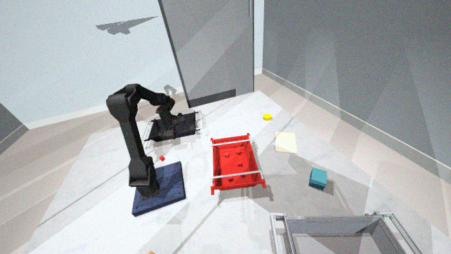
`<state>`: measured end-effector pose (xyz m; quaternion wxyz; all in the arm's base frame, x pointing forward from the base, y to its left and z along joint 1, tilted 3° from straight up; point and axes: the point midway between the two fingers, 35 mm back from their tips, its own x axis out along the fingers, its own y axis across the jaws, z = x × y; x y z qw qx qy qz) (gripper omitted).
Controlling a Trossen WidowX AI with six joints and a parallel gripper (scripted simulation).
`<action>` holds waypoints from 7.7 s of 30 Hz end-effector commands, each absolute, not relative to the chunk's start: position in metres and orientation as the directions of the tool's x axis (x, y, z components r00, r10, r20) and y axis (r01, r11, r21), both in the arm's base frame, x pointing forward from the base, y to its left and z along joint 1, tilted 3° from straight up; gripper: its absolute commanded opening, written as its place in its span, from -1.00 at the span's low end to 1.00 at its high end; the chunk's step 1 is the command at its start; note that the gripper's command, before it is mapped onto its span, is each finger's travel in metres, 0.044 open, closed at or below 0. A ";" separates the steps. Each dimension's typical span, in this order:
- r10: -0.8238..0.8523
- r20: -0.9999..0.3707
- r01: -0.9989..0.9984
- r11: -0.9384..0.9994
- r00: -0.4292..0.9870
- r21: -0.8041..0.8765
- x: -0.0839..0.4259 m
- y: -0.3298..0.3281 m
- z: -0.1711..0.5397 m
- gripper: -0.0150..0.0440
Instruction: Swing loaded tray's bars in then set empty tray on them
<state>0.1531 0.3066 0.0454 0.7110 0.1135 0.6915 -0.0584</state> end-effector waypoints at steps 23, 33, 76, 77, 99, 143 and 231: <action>0.061 -0.997 0.246 0.967 0.036 0.068 0.150 0.299 0.124 -0.49; 0.061 -0.997 0.246 0.967 0.036 0.068 0.150 0.299 0.129 -0.49; 0.061 -0.998 0.246 0.967 0.036 0.068 0.143 0.286 0.219 -0.49; 0.061 -0.998 0.246 0.967 0.036 0.068 0.143 0.286 0.219 -0.49; 0.055 -0.998 0.436 0.898 0.038 0.066 0.183 0.263 0.218 -0.49; 0.042 -0.998 0.918 0.393 0.043 0.056 0.289 0.139 0.214 -0.49; 0.035 -0.998 0.939 -0.343 0.049 0.035 0.318 -0.030 0.211 -0.49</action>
